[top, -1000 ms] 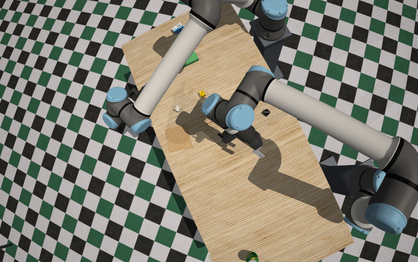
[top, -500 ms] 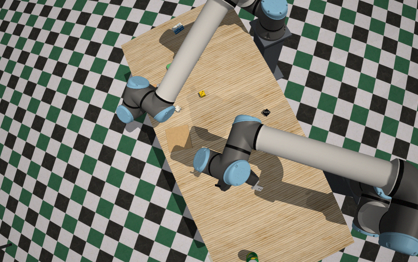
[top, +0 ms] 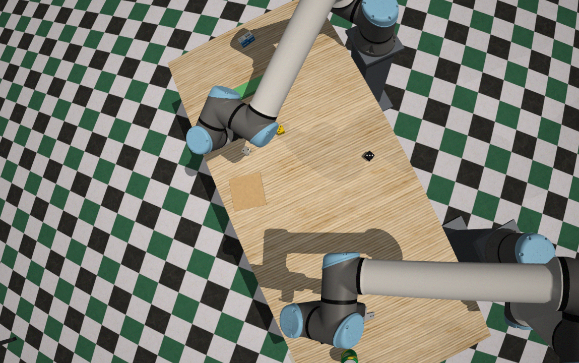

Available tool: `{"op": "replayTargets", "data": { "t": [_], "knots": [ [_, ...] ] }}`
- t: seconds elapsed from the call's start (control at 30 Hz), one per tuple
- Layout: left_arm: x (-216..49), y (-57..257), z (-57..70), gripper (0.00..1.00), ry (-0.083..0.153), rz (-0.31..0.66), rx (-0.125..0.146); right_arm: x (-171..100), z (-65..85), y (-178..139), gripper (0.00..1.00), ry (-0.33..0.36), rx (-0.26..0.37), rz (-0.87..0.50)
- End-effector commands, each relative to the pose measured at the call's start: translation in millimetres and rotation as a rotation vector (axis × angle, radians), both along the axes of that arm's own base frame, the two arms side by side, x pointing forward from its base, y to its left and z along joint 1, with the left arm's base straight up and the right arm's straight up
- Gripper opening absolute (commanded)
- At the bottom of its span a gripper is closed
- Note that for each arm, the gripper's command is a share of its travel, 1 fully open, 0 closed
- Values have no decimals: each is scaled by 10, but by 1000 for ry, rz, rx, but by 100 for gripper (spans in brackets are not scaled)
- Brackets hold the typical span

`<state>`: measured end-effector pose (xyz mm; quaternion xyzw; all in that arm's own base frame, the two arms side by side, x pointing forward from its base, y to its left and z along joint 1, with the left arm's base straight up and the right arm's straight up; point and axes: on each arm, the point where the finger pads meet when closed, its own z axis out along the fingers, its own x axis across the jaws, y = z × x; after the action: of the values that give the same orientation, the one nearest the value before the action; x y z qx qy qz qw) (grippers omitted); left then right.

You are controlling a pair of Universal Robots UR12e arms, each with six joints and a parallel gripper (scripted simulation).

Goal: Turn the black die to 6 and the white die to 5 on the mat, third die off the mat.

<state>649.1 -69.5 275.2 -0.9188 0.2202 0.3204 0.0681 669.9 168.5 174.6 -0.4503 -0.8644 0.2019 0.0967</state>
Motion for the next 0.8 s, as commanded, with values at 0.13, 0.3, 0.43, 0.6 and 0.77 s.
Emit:
{"op": "replayTargets", "data": {
  "t": [0.13, 0.3, 0.43, 0.6, 0.77],
  "knots": [
    [4, 1522, -150, 100, -138, 420, 105, -418, -52, 184, 100, -145, 120, 63],
    [-152, 2205, -221, 100, -188, 625, 162, -637, -78, 250, 100, -207, 177, 95],
    [-269, 2570, -259, 100, -215, 748, 198, -723, -88, 271, 100, -231, 200, 108],
    [-562, 3261, -334, 100, -256, 961, 262, -902, -109, 308, 100, -279, 246, 134],
    [-892, 3847, -400, 100, -289, 1167, 326, -1026, -123, 328, 100, -311, 278, 152]
  ]
}}
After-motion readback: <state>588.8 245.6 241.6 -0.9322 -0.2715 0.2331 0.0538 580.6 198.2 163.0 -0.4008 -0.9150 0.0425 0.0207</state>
